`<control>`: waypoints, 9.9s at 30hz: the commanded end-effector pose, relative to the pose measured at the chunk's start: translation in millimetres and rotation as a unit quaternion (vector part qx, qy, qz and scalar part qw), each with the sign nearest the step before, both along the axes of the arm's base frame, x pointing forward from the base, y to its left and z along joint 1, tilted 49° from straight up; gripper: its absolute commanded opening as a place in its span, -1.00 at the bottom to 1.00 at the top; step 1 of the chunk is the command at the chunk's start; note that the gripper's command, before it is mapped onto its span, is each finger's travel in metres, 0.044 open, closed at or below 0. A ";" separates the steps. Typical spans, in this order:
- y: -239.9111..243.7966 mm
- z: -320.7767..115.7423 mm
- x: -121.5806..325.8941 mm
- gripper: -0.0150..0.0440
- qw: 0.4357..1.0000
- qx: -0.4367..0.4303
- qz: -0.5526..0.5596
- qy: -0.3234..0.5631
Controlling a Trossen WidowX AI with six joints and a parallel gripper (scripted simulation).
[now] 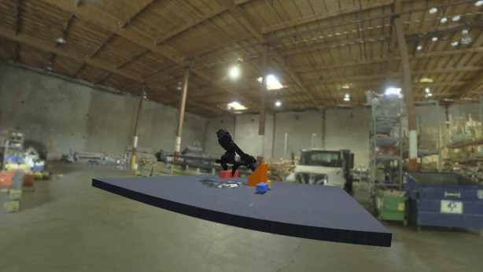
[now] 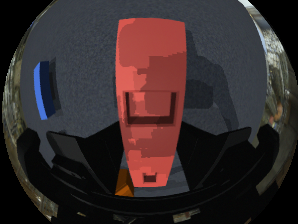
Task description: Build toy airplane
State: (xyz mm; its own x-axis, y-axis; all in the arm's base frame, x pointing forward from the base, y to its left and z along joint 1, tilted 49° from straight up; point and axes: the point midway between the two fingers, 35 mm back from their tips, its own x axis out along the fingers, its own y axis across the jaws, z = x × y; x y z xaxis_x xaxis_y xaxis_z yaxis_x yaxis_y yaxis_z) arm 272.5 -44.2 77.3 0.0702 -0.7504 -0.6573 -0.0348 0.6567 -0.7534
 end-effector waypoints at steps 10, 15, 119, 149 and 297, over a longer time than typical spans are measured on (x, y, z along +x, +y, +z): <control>-3.2 -1.9 1.0 0.18 1.000 -0.001 0.002 -0.001; -9.2 -7.1 2.0 0.18 1.000 -0.001 0.002 -0.001; 199.9 -153.9 40.2 1.00 0.999 0.002 0.035 0.034; 149.5 -198.5 46.1 1.00 0.999 0.001 0.035 0.034; 63.1 3.3 41.4 -0.49 0.796 -0.038 0.405 0.449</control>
